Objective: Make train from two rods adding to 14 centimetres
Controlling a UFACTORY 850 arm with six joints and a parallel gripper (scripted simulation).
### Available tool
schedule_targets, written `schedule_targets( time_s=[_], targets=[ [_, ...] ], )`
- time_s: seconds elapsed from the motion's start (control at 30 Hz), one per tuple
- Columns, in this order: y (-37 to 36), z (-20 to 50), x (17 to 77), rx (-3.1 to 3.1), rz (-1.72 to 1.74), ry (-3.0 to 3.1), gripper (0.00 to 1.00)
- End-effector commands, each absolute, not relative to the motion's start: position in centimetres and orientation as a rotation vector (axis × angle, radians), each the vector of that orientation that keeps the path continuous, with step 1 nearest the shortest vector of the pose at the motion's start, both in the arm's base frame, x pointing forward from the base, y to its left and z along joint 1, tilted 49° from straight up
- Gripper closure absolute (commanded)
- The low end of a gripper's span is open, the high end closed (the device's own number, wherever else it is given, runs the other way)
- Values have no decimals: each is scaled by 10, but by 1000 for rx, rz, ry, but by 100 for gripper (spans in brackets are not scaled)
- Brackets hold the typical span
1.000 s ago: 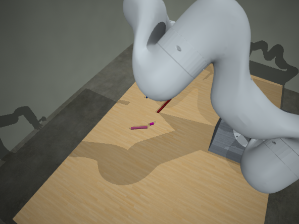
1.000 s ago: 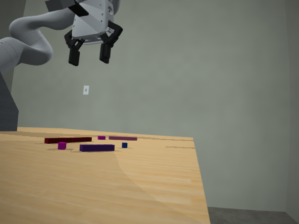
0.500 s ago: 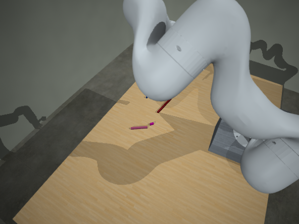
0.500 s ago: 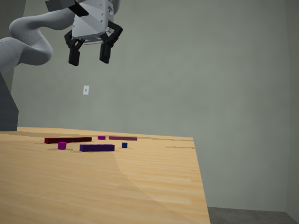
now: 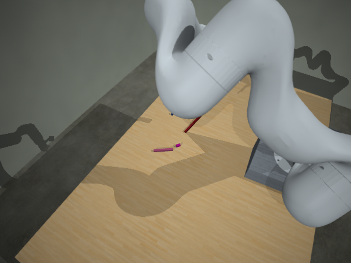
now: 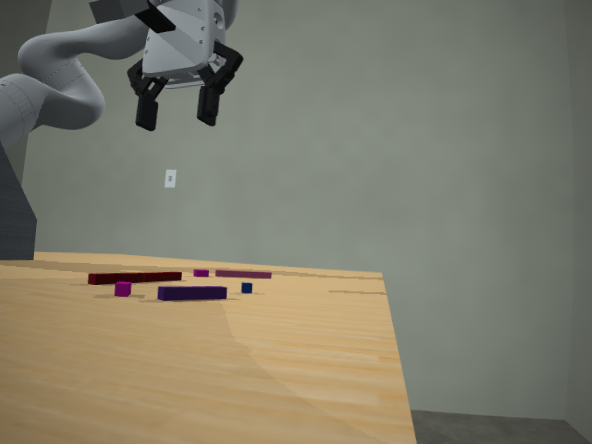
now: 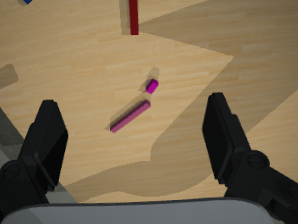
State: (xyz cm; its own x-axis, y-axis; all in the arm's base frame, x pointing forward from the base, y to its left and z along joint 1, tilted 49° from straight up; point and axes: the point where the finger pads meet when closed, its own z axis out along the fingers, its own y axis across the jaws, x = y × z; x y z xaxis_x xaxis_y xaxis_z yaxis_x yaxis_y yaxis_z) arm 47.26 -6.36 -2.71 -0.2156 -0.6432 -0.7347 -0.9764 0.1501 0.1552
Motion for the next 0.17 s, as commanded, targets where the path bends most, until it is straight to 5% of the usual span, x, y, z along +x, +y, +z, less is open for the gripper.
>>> schedule_targets(
  time_s=[0.0, 0.13],
  targets=[
    [-64, -27, 473, -1540, 859, 1926, 0],
    [-64, -27, 473, -1540, 859, 1926, 0]
  ],
)
